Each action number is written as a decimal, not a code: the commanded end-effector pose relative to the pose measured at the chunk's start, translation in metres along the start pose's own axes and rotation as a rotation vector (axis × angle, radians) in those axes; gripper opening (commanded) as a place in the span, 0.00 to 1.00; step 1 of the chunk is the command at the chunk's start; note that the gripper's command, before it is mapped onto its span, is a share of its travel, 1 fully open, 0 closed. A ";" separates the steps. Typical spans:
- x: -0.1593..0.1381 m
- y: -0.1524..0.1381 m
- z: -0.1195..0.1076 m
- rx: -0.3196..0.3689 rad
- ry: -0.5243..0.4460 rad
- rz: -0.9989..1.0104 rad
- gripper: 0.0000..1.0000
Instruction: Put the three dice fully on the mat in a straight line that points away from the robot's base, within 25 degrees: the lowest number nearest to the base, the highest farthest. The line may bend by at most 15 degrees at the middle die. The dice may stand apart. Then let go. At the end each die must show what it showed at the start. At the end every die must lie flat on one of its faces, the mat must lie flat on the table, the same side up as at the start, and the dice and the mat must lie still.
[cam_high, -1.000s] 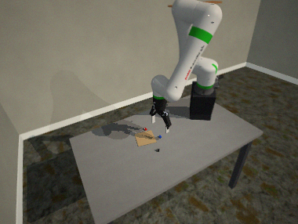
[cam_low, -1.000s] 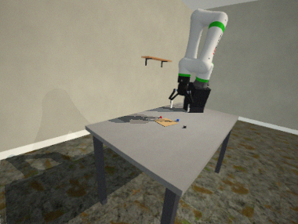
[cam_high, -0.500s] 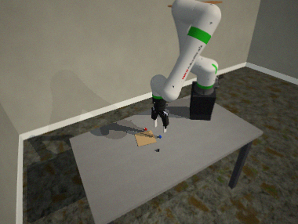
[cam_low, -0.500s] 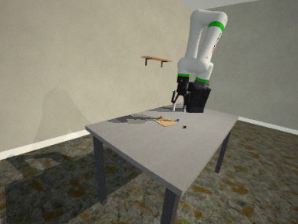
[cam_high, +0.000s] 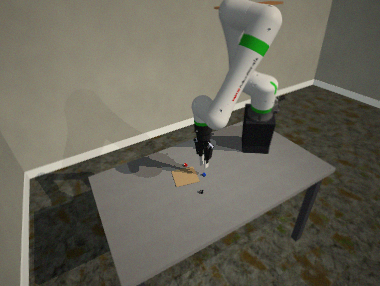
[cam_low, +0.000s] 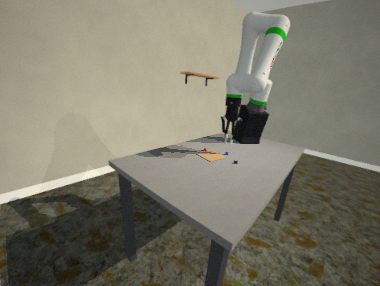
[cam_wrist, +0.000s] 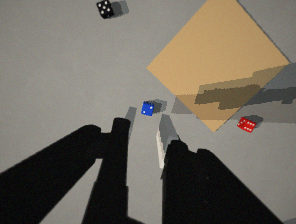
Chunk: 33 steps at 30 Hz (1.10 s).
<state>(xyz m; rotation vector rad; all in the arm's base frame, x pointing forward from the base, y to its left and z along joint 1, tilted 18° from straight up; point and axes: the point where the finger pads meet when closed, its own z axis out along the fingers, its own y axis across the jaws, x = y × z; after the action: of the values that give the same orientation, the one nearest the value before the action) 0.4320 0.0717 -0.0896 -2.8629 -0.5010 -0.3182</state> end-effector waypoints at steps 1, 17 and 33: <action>0.000 0.000 0.000 0.000 0.000 0.000 0.19; 0.000 0.000 0.000 0.000 0.000 0.000 0.19; 0.000 0.000 0.011 0.000 0.000 0.000 0.19</action>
<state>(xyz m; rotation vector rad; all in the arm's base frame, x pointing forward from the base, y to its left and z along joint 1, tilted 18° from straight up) 0.4336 0.0739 -0.0981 -2.8629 -0.5010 -0.3176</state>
